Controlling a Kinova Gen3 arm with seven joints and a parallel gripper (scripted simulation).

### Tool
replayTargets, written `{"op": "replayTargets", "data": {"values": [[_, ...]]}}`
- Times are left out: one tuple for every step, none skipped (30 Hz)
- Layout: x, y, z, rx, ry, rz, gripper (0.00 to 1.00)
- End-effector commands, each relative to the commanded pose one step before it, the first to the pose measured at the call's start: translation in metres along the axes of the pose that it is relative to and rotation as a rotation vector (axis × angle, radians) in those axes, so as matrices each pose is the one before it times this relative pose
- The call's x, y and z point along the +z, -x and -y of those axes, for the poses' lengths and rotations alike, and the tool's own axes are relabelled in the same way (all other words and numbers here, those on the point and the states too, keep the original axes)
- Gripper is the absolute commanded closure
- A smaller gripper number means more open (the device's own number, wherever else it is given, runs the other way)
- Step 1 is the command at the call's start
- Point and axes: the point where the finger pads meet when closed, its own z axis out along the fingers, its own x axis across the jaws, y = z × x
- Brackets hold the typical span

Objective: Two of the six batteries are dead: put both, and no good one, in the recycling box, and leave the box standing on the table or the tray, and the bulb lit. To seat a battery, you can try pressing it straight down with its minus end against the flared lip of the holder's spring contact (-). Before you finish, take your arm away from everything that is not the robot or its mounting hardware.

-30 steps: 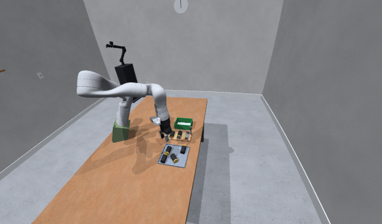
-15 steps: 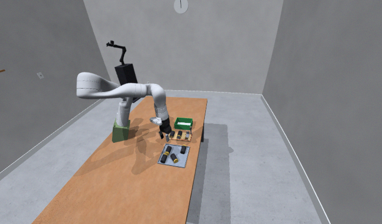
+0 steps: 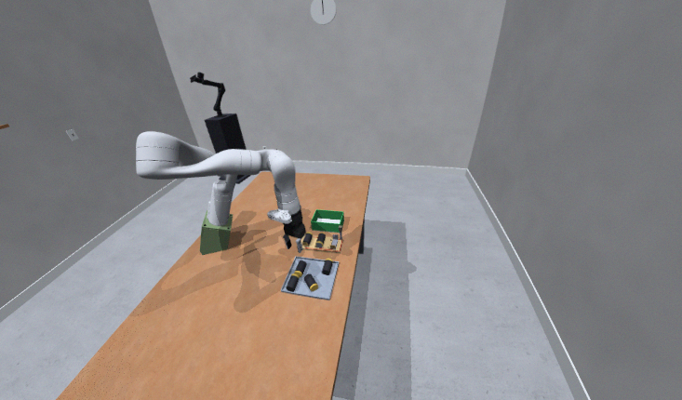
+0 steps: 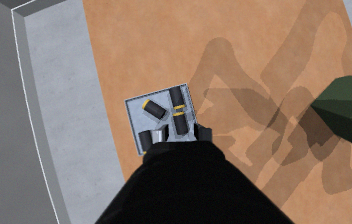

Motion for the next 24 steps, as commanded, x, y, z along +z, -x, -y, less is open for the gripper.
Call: {"op": "replayTargets", "data": {"values": [[-0.00016, -0.00005, -0.00009, -0.01656, 0.00115, 0.00043, 0.10], [0.00000, 0.00000, 0.00000, -0.00815, 0.00000, 0.00000, 0.10], [0.00000, 0.00000, 0.00000, -0.00794, 0.00000, 0.00000, 0.10], [0.00000, 0.00000, 0.00000, -0.00772, 0.00000, 0.00000, 0.10], [0.00000, 0.00000, 0.00000, -0.00750, 0.00000, 0.00000, 0.10], [0.00000, 0.00000, 0.00000, -0.00729, 0.00000, 0.00000, 0.10], [0.00000, 0.00000, 0.00000, -0.00707, 0.00000, 0.00000, 0.10], [0.00000, 0.00000, 0.00000, -0.00686, 0.00000, 0.00000, 0.10], [0.00000, 0.00000, 0.00000, -0.00665, 0.00000, 0.00001, 0.10], [0.00000, 0.00000, 0.00000, -0.00644, 0.00000, 0.00001, 0.10], [0.00000, 0.00000, -0.00001, -0.00623, 0.00000, 0.00001, 0.10], [0.00000, 0.00000, 0.00000, 0.00000, 0.00000, 0.00000, 0.10], [0.00000, 0.00000, 0.00000, 0.00000, 0.00000, 0.00000, 0.10], [0.00000, 0.00000, 0.00000, -0.00598, 0.00000, 0.00000, 0.10], [0.00000, 0.00000, 0.00000, -0.00576, 0.00000, -0.00001, 0.10], [0.00000, 0.00000, 0.00000, -0.00556, 0.00000, 0.00000, 0.10], [0.00000, 0.00000, 0.00000, -0.00536, 0.00000, 0.00000, 0.10], [0.00000, 0.00000, 0.00000, -0.00515, 0.00000, 0.00000, 0.10], [0.00000, 0.00000, 0.00000, -0.00496, 0.00000, 0.00000, 0.10], [0.00000, 0.00000, 0.00000, -0.00476, 0.00000, 0.00000, 0.10], [0.00000, 0.00000, 0.00000, -0.00456, 0.00000, 0.00000, 0.10], [0.00000, 0.00000, 0.00000, -0.00437, 0.00000, 0.00000, 0.10], [0.00000, 0.00000, 0.00000, -0.00418, 0.00000, 0.00000, 0.10], [0.00000, 0.00000, 0.00000, -0.00399, 0.00000, 0.00000, 0.10]]}}
